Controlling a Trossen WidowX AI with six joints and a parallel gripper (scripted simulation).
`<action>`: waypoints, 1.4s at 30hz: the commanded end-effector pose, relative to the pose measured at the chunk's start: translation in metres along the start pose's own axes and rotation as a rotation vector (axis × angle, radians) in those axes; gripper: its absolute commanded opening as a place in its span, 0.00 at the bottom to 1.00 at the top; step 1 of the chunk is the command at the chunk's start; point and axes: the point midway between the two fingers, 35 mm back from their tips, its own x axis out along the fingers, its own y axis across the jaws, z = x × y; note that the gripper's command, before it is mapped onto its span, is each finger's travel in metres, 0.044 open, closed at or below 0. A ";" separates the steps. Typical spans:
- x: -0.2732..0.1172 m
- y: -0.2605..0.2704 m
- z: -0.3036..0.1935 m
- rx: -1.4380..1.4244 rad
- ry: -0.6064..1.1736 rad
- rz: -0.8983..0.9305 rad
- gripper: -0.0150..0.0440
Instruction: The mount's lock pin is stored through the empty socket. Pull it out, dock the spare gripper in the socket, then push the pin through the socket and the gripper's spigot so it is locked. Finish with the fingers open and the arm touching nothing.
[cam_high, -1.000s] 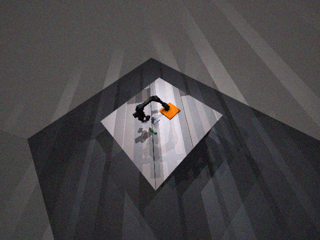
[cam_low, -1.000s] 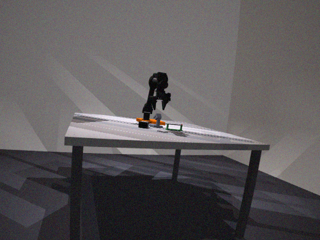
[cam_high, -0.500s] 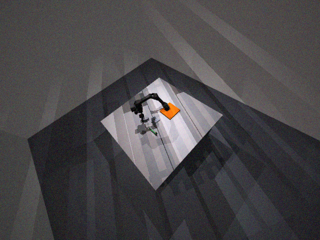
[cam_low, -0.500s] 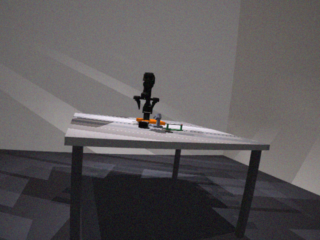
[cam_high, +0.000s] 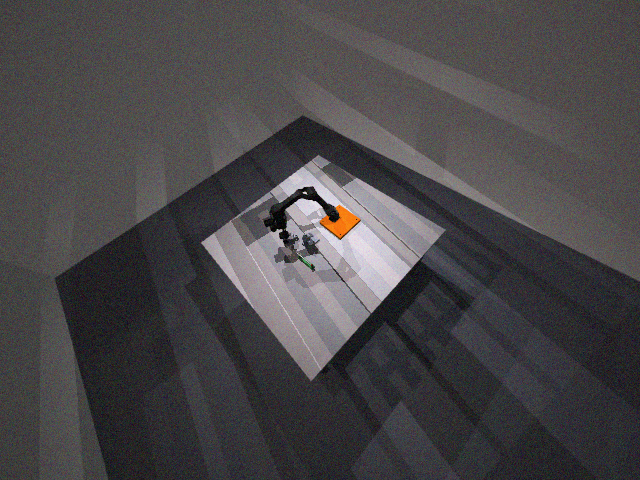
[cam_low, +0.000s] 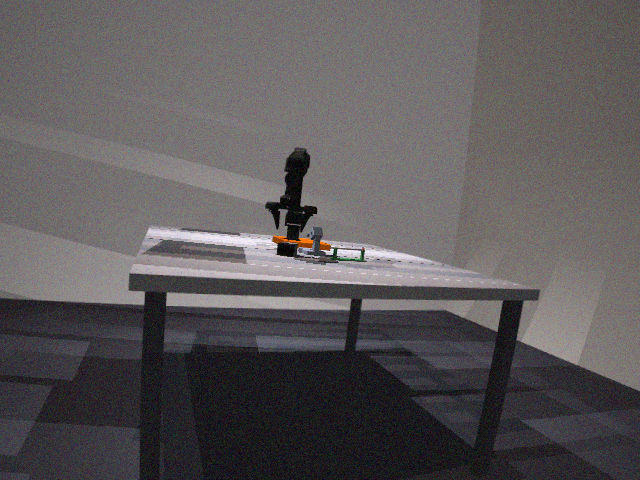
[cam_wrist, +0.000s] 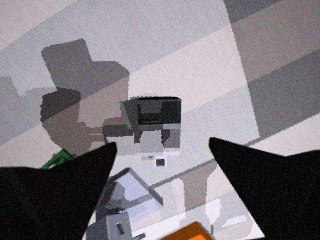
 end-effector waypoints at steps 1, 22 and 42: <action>0.024 0.000 -0.002 0.005 0.009 -0.006 1.00; 0.057 0.001 -0.002 0.005 0.009 -0.006 1.00; 0.086 0.001 -0.003 0.005 0.009 -0.006 1.00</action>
